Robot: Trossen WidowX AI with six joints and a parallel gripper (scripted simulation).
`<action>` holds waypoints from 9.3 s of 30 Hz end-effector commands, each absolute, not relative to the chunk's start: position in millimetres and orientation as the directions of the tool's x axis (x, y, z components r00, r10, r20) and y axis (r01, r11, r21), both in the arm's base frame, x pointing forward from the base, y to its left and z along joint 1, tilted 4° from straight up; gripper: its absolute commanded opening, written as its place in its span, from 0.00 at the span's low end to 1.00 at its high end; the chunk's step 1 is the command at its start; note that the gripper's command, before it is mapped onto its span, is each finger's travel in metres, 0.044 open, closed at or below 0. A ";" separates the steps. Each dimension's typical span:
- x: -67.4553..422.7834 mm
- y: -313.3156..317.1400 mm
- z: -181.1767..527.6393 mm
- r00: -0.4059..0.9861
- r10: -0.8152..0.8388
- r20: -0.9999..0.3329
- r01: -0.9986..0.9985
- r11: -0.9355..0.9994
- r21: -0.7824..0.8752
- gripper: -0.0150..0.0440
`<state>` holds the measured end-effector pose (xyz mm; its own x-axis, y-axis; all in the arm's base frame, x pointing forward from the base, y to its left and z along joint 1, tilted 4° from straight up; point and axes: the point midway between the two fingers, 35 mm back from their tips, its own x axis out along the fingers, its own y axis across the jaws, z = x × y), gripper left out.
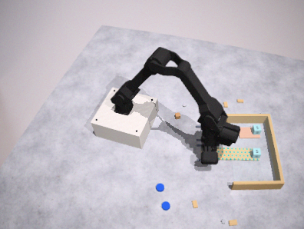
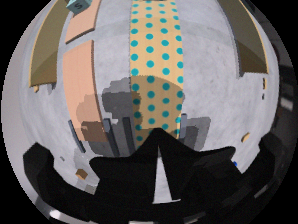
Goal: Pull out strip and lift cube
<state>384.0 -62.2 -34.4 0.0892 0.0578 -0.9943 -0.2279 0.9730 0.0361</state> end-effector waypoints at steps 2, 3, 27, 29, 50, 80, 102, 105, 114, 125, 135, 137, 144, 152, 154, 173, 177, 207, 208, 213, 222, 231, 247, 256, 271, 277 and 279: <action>369.1 -65.5 -42.0 0.066 0.058 -0.996 -0.227 0.973 0.041 0.25; 367.6 -65.9 -42.2 0.066 0.058 -0.996 -0.227 0.973 0.041 0.25; 333.8 -74.9 -46.6 0.063 0.057 -0.996 -0.227 0.973 0.041 0.25; 330.9 -75.7 -46.9 0.062 0.057 -0.996 -0.227 0.973 0.041 0.25; 302.8 -83.2 -49.6 0.060 0.056 -0.997 -0.227 0.973 0.041 0.25; 264.7 -93.5 -52.9 0.057 0.055 -0.997 -0.226 0.973 0.041 0.25; 237.5 -100.8 -55.2 0.054 0.054 -0.997 -0.226 0.973 0.041 0.25; 233.9 -101.8 -55.5 0.054 0.054 -0.997 -0.226 0.973 0.041 0.25; 228.1 -103.3 -55.9 0.054 0.054 -0.997 -0.226 0.973 0.041 0.25; 228.1 -103.3 -55.9 0.054 0.054 -0.997 -0.226 0.973 0.041 0.25; 228.1 -103.3 -55.9 0.054 0.054 -0.997 -0.226 0.973 0.041 0.25; 228.1 -103.3 -55.9 0.054 0.054 -0.997 -0.226 0.973 0.041 0.25; 228.1 -103.3 -55.9 0.054 0.054 -0.997 -0.226 0.973 0.041 0.25; 228.1 -103.3 -55.9 0.054 0.054 -0.997 -0.226 0.973 0.041 0.25; 228.1 -103.3 -55.9 0.054 0.054 -0.997 -0.226 0.973 0.041 0.25; 239.3 -108.9 -7.0 0.055 0.053 -0.997 -0.237 0.971 0.039 0.30; 262.0 -103.7 -5.2 0.057 0.054 -0.997 -0.311 0.950 0.034 0.48; 360.3 -77.5 18.9 0.065 0.056 -0.996 -0.313 0.949 0.033 1.00; 363.5 -76.5 19.7 0.066 0.056 -0.996 -0.313 0.949 0.033 1.00; 380.3 -71.5 23.7 0.067 0.057 -0.996 -0.313 0.949 0.033 1.00; 410.1 -61.2 29.9 0.070 0.058 -0.996 -0.313 0.949 0.033 1.00; 424.1 -55.8 27.9 0.071 0.058 -0.996 -0.313 0.949 0.033 0.82; 426.6 -54.4 1.7 0.071 0.058 -0.996 -0.313 0.949 0.033 0.68; 427.3 -53.4 -12.9 0.071 0.059 -0.996 -0.313 0.949 0.034 0.68; 428.0 -52.4 -21.0 0.073 0.062 -0.995 -0.318 0.948 0.035 0.63; 428.0 -52.4 -21.0 0.073 0.062 -0.995 -0.318 0.948 0.035 0.47; 428.0 -52.4 -21.0 0.073 0.062 -0.995 -0.318 0.948 0.035 0.44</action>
